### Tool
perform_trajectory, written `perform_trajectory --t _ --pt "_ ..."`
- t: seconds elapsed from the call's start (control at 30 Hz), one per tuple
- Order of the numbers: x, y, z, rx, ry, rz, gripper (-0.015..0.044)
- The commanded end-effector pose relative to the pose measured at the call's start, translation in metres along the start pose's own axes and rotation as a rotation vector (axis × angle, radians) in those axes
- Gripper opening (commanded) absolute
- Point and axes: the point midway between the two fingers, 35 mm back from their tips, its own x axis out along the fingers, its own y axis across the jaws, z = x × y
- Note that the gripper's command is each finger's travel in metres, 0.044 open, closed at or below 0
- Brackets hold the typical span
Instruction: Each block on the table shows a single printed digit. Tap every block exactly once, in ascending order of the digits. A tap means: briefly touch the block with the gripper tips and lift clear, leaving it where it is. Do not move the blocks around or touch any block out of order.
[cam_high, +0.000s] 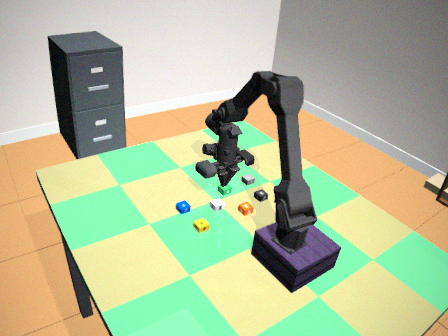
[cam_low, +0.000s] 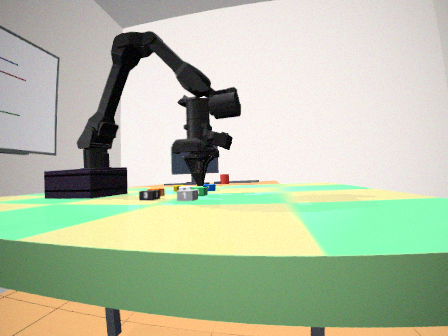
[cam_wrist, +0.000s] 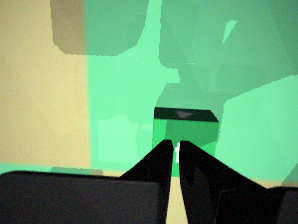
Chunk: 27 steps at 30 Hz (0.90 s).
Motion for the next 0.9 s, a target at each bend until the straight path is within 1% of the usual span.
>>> perform_trajectory --t 0.0,0.2,0.3,0.5,0.53,0.63,0.67,0.87 --pt "0.007 0.000 -0.002 0.001 0.005 -0.001 0.0020" --pt "0.007 0.000 -0.002 0.001 0.005 -0.001 0.0020" --pt "-0.019 0.000 -0.001 0.001 0.005 0.000 0.0020" --pt "-0.026 0.000 -0.001 0.001 0.005 0.000 0.0020" --pt "-0.036 0.000 0.000 0.001 0.005 0.000 0.0020" --pt "-0.090 0.000 0.001 0.001 0.004 0.000 0.0020" --pt "-0.100 0.000 0.000 0.001 0.004 0.000 0.0020" --pt "-0.104 0.000 -0.003 0.001 0.005 0.000 0.0020"
